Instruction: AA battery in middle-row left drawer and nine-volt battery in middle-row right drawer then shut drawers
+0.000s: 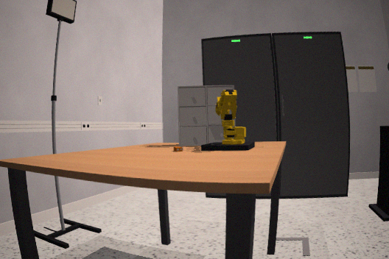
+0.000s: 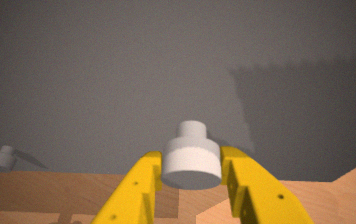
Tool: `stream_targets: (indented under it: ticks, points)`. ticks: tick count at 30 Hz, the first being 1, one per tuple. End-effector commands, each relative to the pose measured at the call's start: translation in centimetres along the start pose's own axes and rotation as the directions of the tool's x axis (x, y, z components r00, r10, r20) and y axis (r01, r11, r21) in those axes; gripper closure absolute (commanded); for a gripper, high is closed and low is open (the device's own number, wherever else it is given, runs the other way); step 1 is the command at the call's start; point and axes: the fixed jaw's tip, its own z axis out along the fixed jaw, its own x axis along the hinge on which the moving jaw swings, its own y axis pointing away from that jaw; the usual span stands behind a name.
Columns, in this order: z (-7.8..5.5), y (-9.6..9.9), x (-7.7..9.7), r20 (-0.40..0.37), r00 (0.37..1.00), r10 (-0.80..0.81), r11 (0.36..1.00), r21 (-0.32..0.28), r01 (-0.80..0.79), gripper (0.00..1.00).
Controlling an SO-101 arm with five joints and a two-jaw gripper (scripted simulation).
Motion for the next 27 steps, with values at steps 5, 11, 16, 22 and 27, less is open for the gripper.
stream_targets:
  ticks: [5,11,16,22,27]
  points:
    - [-0.66,0.21,0.12,0.006,1.0,-0.007,1.0,-0.008,0.007,1.0]
    - [-1.02,0.23,0.25,0.006,1.0,-0.007,1.0,-0.009,0.007,1.0]
    - [-1.19,0.24,0.33,0.006,1.0,-0.007,1.0,-0.009,0.007,1.0]
    - [-1.23,0.25,0.35,0.006,1.0,-0.007,1.0,-0.01,0.007,1.0]
    - [-1.23,0.25,0.35,0.006,1.0,-0.007,1.0,-0.01,0.007,1.0]
